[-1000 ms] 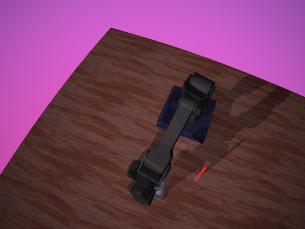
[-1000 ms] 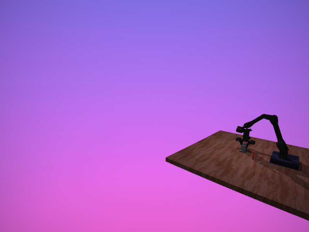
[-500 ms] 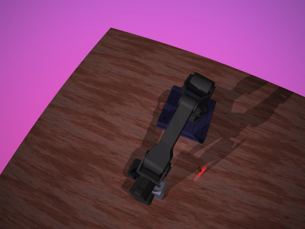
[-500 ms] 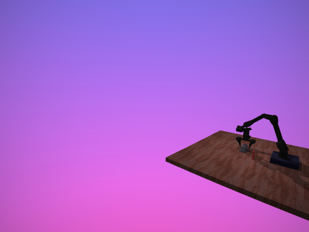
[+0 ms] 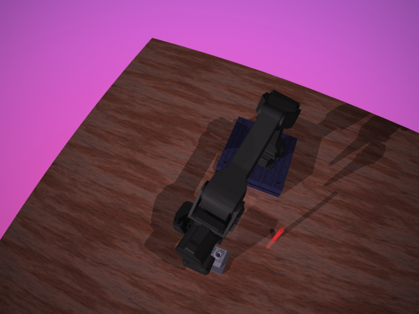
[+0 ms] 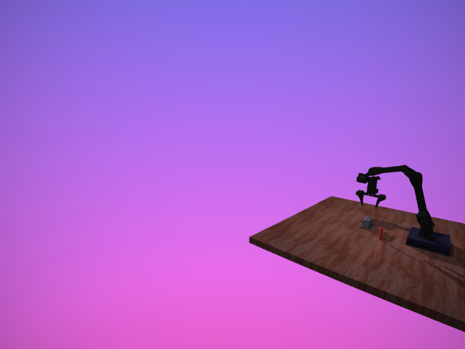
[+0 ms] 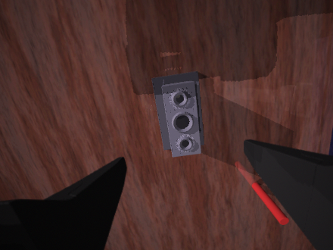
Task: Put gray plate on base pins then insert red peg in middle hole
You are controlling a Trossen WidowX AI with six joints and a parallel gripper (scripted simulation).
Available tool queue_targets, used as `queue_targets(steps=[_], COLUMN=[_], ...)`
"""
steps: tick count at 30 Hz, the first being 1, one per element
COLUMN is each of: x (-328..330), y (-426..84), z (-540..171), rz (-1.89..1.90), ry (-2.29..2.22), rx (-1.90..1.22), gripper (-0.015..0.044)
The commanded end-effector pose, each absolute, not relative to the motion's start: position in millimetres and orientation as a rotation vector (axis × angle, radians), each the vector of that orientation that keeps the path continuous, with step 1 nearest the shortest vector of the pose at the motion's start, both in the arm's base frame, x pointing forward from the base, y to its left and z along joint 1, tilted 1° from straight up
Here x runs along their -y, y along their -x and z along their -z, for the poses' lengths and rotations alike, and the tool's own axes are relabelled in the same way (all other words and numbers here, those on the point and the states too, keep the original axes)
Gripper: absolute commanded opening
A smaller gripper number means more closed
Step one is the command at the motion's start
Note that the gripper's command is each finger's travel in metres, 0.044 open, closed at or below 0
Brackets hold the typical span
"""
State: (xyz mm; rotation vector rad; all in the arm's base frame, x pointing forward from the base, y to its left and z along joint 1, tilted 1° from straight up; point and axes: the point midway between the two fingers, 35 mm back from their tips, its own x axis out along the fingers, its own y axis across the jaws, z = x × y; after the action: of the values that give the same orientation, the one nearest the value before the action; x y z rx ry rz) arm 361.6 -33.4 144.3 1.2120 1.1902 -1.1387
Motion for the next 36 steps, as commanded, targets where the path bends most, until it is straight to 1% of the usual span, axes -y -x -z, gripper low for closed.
queue_targets(steps=[1, 4, 8, 12, 14, 18, 22, 36], x=[21.6, -25.4, -79.3, -118.3, -127.7, -128.9, -129.6, -130.1], y=[-356.5, -330.8, -284.2, -236.8, -221.7, -219.9, -220.9, -222.0], z=[-143.2, -147.5, -147.9, -143.4, -141.4, -139.3, -108.8, -86.3], rz=[1.122, 1.029, 0.912, 0.831, 0.808, 0.806, 0.806, 0.806], ry=[-1.184, -1.09, -0.973, -0.892, -0.868, -0.865, -0.865, -0.865], rx=[-1.215, -1.265, -1.327, -1.373, -1.386, -1.388, -1.388, -1.388], gripper=[0.044, 0.044, 0.044, 0.044, 0.044, 0.044, 0.044, 0.044])
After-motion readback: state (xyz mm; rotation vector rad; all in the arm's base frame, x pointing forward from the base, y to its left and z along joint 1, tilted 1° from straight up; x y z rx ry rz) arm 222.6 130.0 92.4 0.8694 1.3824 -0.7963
